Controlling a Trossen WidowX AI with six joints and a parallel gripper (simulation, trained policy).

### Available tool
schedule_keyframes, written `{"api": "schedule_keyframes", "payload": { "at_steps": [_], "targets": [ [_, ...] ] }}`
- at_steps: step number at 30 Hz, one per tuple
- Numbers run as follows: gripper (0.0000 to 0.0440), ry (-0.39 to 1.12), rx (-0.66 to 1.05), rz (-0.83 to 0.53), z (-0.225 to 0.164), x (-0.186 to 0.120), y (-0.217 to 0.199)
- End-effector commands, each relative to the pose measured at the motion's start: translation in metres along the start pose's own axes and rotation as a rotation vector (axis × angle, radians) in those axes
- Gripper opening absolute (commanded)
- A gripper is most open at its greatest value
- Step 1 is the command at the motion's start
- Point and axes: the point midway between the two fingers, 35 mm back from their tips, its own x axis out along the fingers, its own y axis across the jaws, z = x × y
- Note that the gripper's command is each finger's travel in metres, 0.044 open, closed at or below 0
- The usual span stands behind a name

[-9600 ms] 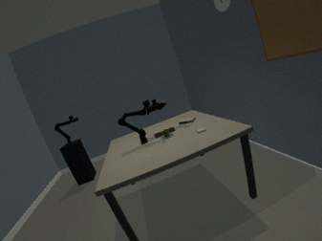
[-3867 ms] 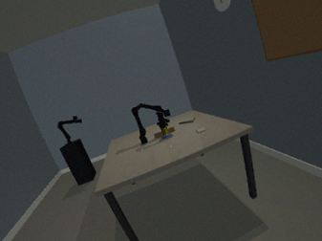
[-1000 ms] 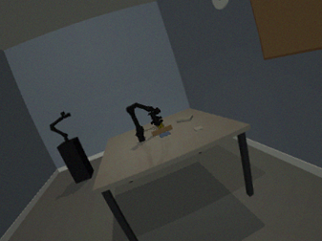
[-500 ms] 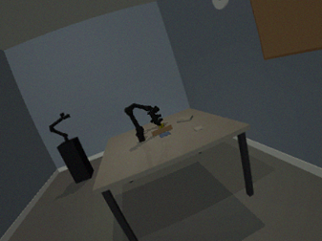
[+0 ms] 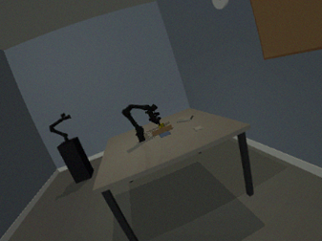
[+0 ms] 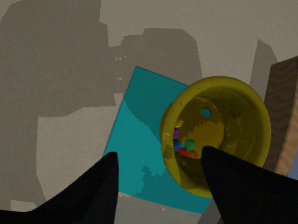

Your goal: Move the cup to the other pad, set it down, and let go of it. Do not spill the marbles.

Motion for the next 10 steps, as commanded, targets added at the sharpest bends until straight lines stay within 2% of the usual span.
{"api": "schedule_keyframes", "payload": {
  "at_steps": [1,4,7,10],
  "targets": [
    [0.0232,-0.027,0.013,0.009,0.002,-0.009,0.001],
    [0.0248,-0.054,0.018,0.013,0.005,-0.017,0.001],
    [0.0282,-0.082,0.023,0.016,0.009,-0.026,0.0],
    [0.0345,-0.106,0.032,0.017,0.013,-0.035,-0.001]
  ]
}}
